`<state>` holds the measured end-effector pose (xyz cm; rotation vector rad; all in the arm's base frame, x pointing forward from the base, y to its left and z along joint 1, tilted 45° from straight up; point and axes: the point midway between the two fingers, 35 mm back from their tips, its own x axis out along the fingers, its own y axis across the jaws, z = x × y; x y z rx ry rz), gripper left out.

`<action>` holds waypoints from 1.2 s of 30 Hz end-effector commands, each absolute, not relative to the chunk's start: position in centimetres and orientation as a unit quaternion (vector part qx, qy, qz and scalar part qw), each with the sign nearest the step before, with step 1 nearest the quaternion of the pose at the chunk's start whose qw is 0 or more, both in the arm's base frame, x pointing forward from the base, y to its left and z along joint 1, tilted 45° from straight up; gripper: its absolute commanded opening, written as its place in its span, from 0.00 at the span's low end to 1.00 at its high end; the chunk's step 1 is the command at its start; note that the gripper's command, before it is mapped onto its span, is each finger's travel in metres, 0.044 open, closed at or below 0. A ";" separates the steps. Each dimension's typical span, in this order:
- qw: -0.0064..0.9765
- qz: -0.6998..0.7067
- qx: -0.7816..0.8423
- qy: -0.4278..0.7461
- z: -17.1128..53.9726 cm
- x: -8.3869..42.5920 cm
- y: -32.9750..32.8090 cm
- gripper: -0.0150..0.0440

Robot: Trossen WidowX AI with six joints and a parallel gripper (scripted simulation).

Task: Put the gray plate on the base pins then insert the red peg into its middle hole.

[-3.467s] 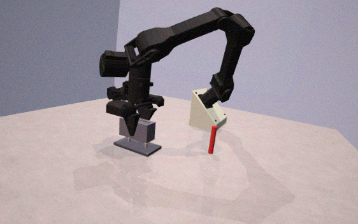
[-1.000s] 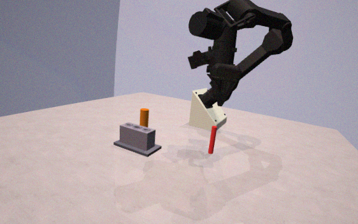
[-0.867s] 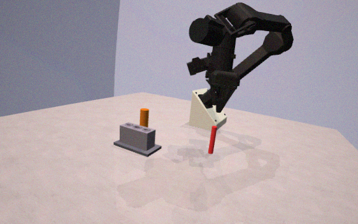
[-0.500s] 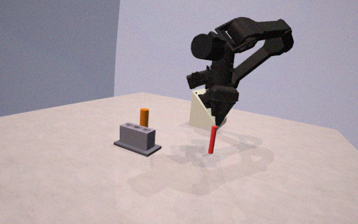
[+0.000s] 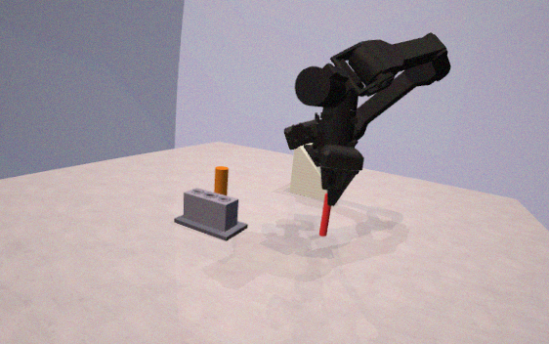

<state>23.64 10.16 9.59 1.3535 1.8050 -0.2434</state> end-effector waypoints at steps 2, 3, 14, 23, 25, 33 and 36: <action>0.419 -0.098 0.541 0.723 9.0 23.4 10.8 1.00; 0.419 -0.098 0.541 0.723 8.9 23.4 10.9 1.00; 0.418 -0.097 0.541 0.723 7.6 23.2 12.2 1.00; 0.418 -0.096 0.542 0.723 7.2 23.1 12.7 0.87; 0.418 -0.096 0.542 0.723 7.2 23.1 12.7 0.78; 0.418 -0.096 0.542 0.723 7.2 23.1 12.7 0.42; 0.418 -0.096 0.542 0.723 7.2 23.1 12.7 0.32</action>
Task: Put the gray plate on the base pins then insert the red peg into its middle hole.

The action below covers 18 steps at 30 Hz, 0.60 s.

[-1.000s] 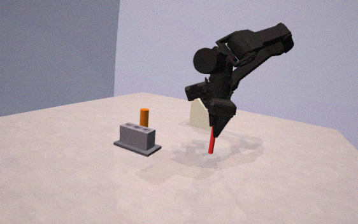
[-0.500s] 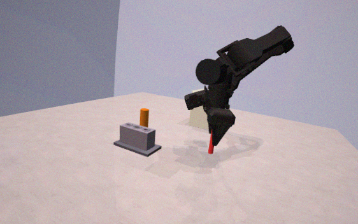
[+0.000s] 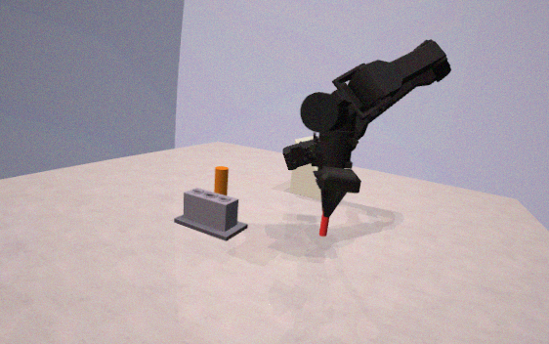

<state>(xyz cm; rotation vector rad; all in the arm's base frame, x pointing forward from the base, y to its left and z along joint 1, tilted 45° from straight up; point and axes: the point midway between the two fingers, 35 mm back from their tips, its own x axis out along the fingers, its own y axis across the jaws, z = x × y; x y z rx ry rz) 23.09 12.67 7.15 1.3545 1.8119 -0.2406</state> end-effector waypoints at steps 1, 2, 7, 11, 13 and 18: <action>0.418 -0.096 0.542 0.723 7.2 23.1 12.7 0.31; 0.418 -0.096 0.542 0.723 7.2 23.1 12.7 0.30; 0.418 -0.096 0.542 0.723 7.2 23.1 12.7 0.25; 0.418 -0.097 0.541 0.723 7.5 23.2 12.4 0.25; 0.419 -0.098 0.541 0.723 7.8 23.3 12.0 0.25; 0.420 -0.100 0.540 0.722 8.8 23.7 10.9 0.25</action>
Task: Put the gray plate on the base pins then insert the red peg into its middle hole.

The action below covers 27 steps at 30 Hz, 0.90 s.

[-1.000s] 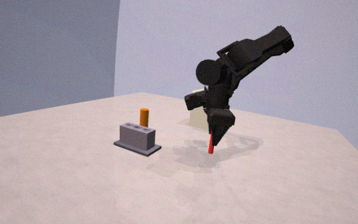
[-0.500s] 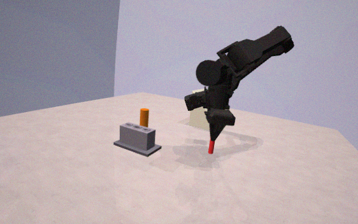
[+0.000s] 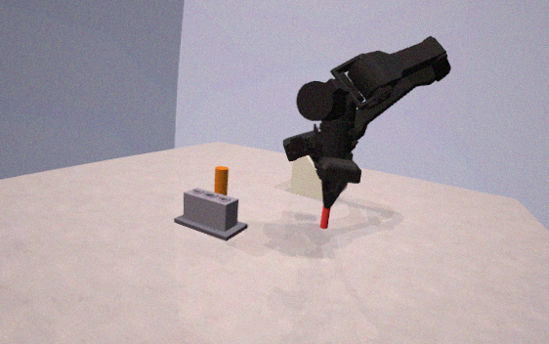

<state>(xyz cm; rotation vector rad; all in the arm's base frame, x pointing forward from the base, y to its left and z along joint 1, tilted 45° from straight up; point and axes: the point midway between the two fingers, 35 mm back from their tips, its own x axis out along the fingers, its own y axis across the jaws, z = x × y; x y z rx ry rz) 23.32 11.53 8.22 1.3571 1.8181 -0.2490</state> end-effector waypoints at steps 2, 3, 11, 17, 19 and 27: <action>0.421 -0.100 0.540 0.722 9.2 23.8 10.4 0.25; 0.421 -0.100 0.540 0.722 9.4 23.8 10.2 0.25; 0.421 -0.101 0.540 0.722 11.1 24.2 8.4 0.25; 0.421 -0.101 0.540 0.722 12.4 24.3 7.1 0.25; 0.418 -0.101 0.540 0.723 12.0 24.2 7.5 0.25; 0.425 -0.098 0.535 0.724 11.3 25.3 6.7 0.25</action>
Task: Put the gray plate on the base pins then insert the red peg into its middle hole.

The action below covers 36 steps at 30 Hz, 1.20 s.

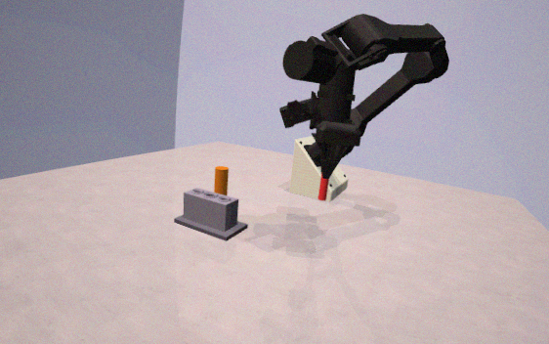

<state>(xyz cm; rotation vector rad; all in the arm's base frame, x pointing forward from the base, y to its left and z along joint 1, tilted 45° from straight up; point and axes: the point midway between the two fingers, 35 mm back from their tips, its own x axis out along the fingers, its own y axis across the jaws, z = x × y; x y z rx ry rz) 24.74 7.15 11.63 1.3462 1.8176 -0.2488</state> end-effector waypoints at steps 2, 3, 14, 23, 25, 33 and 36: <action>0.426 -0.098 0.534 0.724 11.1 25.7 6.3 0.25; 0.426 -0.098 0.534 0.724 11.0 25.9 6.2 0.25; 0.426 -0.100 0.534 0.723 9.5 28.2 4.4 0.25; 0.426 -0.101 0.535 0.722 8.0 29.9 2.9 0.25; 0.426 -0.101 0.535 0.722 7.7 30.3 2.5 0.25; 0.426 -0.101 0.536 0.722 6.2 31.7 1.1 0.25; 0.426 -0.101 0.536 0.722 5.6 32.2 0.5 0.25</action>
